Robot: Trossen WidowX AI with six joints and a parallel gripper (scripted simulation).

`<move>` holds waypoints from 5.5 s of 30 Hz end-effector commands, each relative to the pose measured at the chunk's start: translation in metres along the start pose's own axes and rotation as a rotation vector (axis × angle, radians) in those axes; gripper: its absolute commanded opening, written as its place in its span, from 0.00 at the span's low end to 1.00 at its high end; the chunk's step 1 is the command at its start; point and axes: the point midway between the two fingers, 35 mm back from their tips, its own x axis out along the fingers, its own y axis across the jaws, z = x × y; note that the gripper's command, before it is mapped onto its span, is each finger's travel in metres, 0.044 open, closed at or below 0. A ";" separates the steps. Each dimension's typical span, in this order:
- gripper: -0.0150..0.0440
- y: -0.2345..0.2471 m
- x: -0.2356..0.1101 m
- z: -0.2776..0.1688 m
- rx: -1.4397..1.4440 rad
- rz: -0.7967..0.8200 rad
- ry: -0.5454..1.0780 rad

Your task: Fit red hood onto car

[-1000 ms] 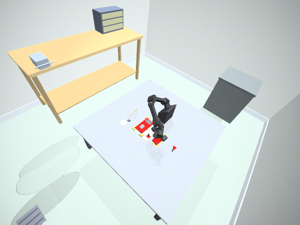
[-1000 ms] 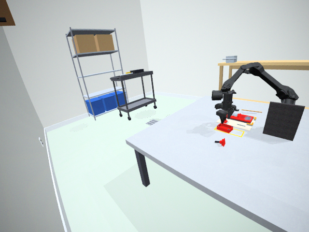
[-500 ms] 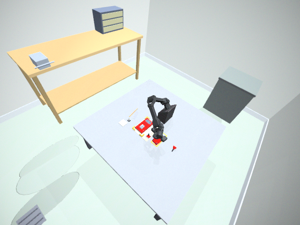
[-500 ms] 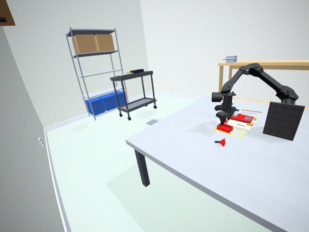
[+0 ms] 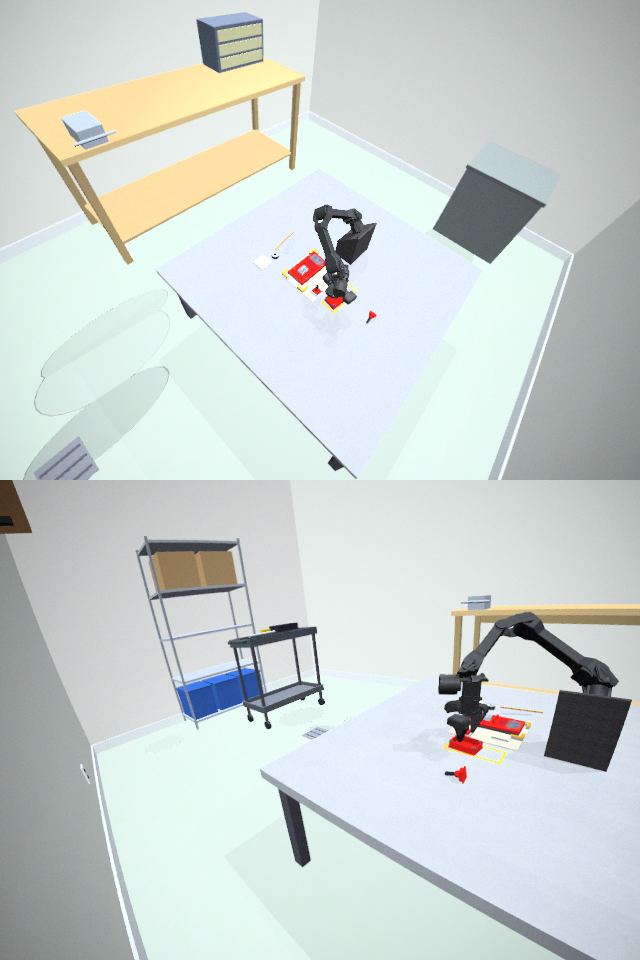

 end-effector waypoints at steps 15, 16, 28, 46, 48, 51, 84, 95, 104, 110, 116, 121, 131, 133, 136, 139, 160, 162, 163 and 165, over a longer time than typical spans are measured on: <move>1.00 -0.001 0.011 -0.002 -0.007 -0.007 0.000; 1.00 -0.001 0.011 -0.002 -0.007 -0.007 0.000; 1.00 -0.001 0.017 -0.002 -0.007 -0.007 0.000; 1.00 -0.001 0.026 -0.002 -0.007 -0.008 0.000; 0.91 0.000 0.024 -0.001 -0.001 -0.003 0.001; 0.84 0.000 0.024 -0.001 -0.001 -0.003 0.001; 0.25 0.001 -0.034 -0.001 -0.001 0.001 0.002; 0.25 0.001 -0.059 -0.001 -0.001 0.002 0.002; 0.25 0.002 -0.054 -0.003 0.117 -0.004 0.001; 0.25 0.003 -0.055 -0.004 0.257 -0.004 0.000; 0.25 0.005 -0.055 -0.005 0.397 -0.003 -0.001; 0.25 0.006 -0.055 -0.005 0.514 -0.003 -0.001; 0.25 0.009 -0.056 -0.006 0.748 -0.002 -0.002; 0.25 0.009 -0.056 -0.007 0.794 -0.002 -0.002; 0.25 0.010 -0.056 -0.007 0.864 -0.001 -0.003; 0.25 0.011 -0.056 -0.007 0.934 -0.001 -0.003; 0.25 0.016 -0.057 -0.010 1.421 0.003 -0.004; 0.25 0.016 -0.057 -0.010 1.436 0.003 -0.004; 0.25 0.016 -0.057 -0.010 1.436 0.003 -0.004; 0.25 0.016 -0.057 -0.010 1.436 0.003 -0.004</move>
